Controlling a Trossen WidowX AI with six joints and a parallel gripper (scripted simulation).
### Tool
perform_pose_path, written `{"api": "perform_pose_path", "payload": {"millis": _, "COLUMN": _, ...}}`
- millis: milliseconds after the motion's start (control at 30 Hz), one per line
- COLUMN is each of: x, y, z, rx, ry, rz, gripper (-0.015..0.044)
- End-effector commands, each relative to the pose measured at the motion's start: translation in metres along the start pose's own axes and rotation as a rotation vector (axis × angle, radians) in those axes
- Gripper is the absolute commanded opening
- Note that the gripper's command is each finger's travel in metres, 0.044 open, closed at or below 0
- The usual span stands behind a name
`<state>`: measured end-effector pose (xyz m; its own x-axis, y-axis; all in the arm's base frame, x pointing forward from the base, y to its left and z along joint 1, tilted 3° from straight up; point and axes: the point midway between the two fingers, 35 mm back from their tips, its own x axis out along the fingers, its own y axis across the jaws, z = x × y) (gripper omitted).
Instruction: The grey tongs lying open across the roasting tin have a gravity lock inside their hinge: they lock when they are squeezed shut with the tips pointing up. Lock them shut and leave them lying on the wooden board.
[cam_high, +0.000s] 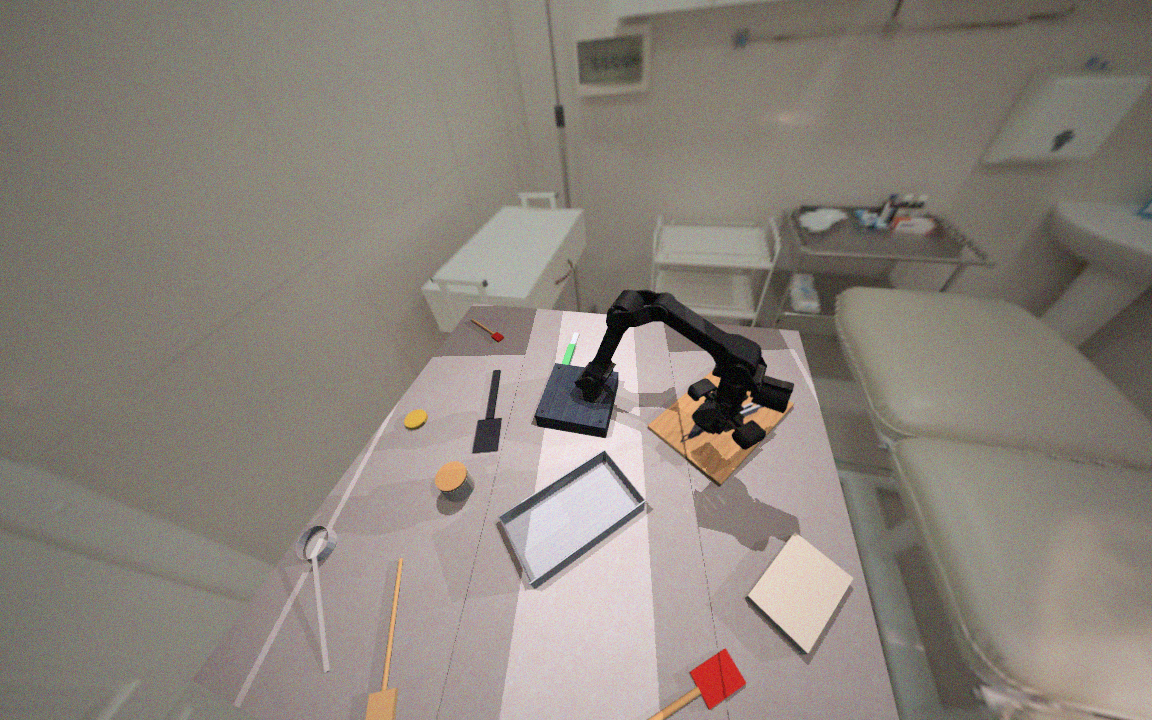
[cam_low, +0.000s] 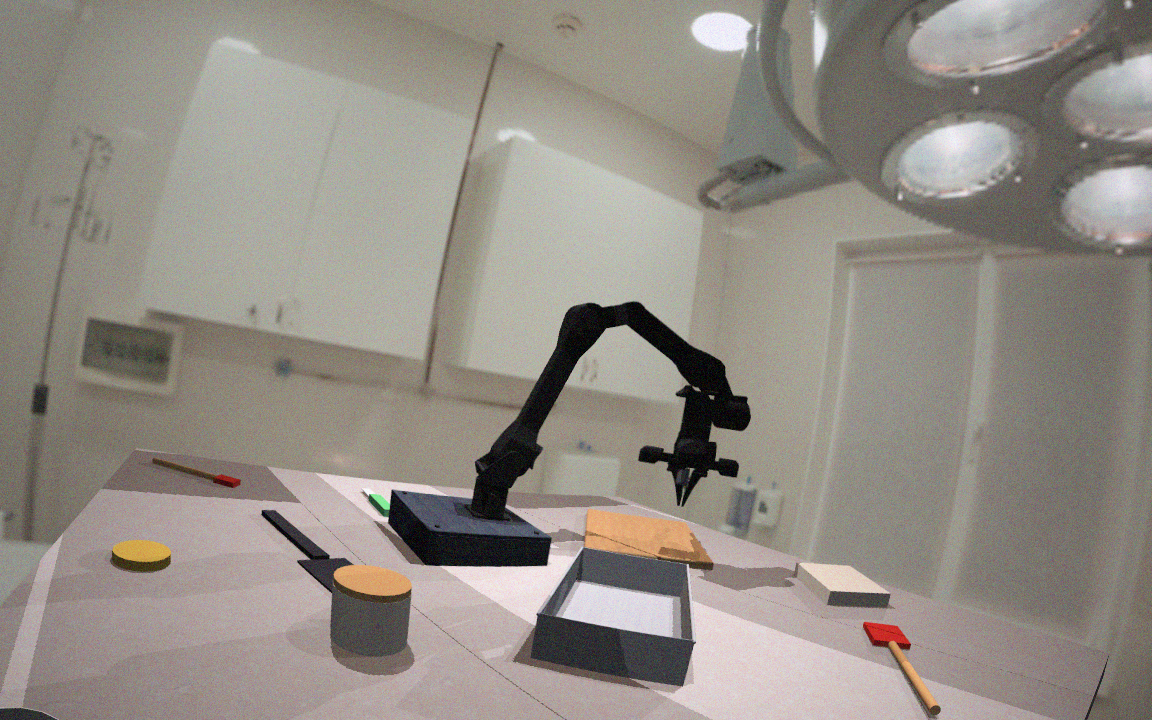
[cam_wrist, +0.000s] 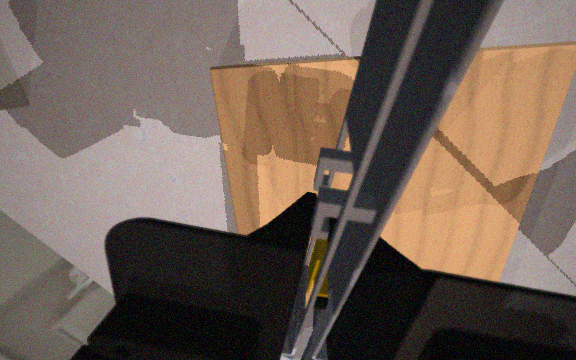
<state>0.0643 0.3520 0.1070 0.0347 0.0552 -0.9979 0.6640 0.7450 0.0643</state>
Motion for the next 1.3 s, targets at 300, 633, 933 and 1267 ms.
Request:
{"api": "perform_pose_path", "payload": {"millis": 300, "x": -0.003, "y": -0.041, "z": -0.073, "rx": -0.298, "ry": 0.008, "rz": 0.007, "gripper": -0.015}}
{"api": "perform_pose_path", "payload": {"millis": 633, "x": -0.004, "y": -0.071, "z": -0.108, "rx": -0.456, "ry": 0.011, "rz": 0.007, "gripper": -0.015}}
{"api": "perform_pose_path", "payload": {"millis": 933, "x": -0.001, "y": -0.073, "z": -0.106, "rx": -0.46, "ry": 0.068, "rz": -0.044, "gripper": -0.015}}
{"api": "perform_pose_path", "payload": {"millis": 1267, "x": 0.003, "y": -0.078, "z": -0.099, "rx": -0.464, "ry": 0.348, "rz": -0.219, "gripper": -0.015}}
